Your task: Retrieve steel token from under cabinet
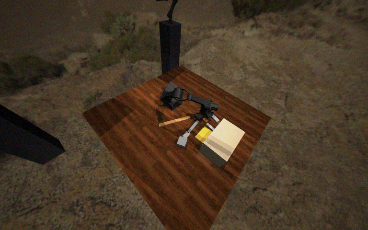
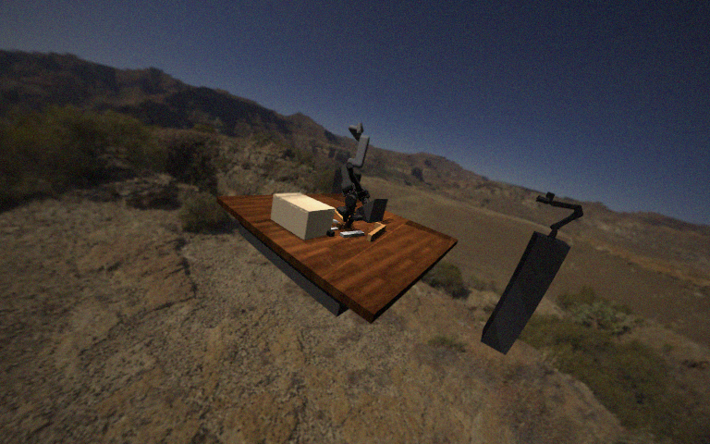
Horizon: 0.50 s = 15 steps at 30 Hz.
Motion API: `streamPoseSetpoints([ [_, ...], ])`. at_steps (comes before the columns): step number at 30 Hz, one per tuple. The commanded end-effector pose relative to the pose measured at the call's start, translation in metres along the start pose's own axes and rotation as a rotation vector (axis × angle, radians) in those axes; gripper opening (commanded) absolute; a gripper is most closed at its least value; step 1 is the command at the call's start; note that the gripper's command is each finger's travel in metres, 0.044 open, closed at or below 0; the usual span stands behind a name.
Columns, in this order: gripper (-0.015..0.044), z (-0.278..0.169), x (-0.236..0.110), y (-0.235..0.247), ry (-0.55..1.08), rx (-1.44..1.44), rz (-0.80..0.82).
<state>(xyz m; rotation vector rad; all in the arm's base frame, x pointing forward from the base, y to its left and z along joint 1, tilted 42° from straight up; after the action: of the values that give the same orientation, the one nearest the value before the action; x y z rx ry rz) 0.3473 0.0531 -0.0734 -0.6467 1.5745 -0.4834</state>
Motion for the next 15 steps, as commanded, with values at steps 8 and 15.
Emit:
streamPoseSetpoints([
  [8,0.0000,0.014,0.000,-0.004,-0.003,0.002,0.002],
  [15,0.0000,0.021,0.000,-0.006,-0.003,0.002,0.002],
])
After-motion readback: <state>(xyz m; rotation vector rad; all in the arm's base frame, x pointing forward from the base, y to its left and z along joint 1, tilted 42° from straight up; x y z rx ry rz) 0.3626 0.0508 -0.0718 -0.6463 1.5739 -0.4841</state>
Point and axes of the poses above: the point midway between the two fingers, 35 mm back from their tips, its own x axis out along the fingers, its own y axis across the jaws, z = x × y, the point moved 4 cm from there along -x, back along the fingers, and after that the axes turned 15 degrees about -x, right-handed, at the moved point
